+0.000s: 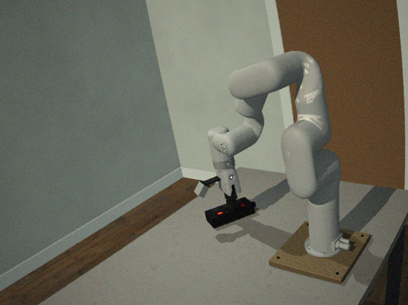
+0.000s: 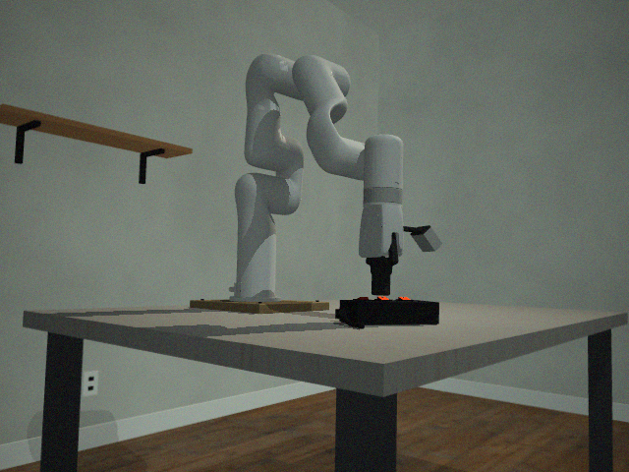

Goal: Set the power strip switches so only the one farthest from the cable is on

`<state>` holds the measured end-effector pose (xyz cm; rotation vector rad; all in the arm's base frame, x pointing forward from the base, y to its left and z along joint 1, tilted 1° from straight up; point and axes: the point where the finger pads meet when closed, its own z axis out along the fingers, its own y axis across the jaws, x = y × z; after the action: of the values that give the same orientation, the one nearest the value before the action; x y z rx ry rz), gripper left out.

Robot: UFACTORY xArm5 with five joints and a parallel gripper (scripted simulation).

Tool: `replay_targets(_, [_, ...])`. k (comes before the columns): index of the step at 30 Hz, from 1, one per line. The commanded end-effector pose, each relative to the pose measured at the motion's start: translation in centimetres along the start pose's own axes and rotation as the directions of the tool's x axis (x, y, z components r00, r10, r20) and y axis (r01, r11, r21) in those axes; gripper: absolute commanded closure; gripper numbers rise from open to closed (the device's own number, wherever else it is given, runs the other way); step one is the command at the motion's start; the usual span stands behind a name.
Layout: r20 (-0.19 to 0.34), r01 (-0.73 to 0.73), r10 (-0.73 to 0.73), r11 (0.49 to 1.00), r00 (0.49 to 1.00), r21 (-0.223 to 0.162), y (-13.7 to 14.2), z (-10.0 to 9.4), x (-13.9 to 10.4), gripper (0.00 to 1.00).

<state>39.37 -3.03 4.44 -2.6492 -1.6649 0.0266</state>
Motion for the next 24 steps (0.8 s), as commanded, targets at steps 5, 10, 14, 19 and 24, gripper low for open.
replay_targets(5, [-0.001,0.000,0.000,1.000,1.000,-0.003,0.12,0.12,0.04,1.00])
replay_targets(10, [-0.001,0.000,0.000,1.000,1.000,-0.003,0.11,0.35,0.03,1.00])
replay_targets(14, [-0.001,0.000,0.000,1.000,1.000,-0.003,0.11,0.50,0.03,1.00])
replay_targets(19, [-0.001,0.000,0.000,1.000,1.000,-0.003,0.11,0.62,0.03,1.00])
replay_targets(24, [-0.001,0.000,0.000,1.000,1.000,-0.003,0.11,0.65,0.02,1.00])
